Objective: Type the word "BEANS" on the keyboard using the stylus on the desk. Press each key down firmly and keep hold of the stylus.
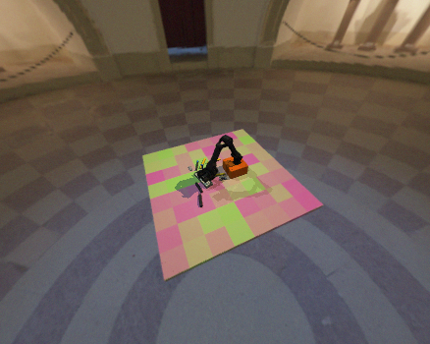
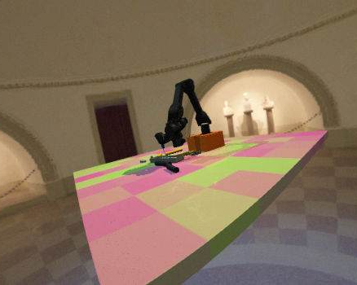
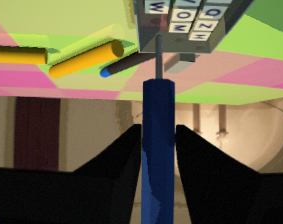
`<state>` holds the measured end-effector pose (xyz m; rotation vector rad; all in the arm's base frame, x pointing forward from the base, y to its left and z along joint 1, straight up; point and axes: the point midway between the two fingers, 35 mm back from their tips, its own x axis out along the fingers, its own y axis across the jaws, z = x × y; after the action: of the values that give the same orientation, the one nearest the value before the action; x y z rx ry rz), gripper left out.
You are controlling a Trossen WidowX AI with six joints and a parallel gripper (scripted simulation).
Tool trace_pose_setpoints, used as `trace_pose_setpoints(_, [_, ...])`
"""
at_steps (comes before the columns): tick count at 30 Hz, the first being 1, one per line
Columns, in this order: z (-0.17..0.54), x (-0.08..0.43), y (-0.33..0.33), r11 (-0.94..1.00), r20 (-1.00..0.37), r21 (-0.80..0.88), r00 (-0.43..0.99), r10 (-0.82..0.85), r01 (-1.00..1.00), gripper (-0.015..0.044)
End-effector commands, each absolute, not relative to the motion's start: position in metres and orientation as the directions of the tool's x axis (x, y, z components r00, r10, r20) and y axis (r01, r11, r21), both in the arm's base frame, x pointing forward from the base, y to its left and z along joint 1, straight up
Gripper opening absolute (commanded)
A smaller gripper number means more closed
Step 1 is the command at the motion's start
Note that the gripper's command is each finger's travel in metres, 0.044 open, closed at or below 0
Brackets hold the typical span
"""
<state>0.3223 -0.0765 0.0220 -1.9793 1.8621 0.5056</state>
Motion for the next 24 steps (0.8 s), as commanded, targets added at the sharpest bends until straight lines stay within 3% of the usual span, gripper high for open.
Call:
trace_pose_setpoints(1, [0.022,0.322,-0.076,-0.054,-0.501,-0.027,0.061,-0.863,-0.998,0.0012])
trace_pose_setpoints(11, [0.027,0.320,-0.036,-0.056,-0.502,-0.021,0.059,-0.863,-0.998,0.0000])
trace_pose_setpoints(23, [0.007,0.319,-0.035,-0.057,-0.502,-0.021,0.060,-0.863,-0.998,0.0000])
trace_pose_setpoints(24, [0.006,0.320,-0.035,-0.057,-0.502,-0.021,0.060,-0.863,-0.998,0.0026])
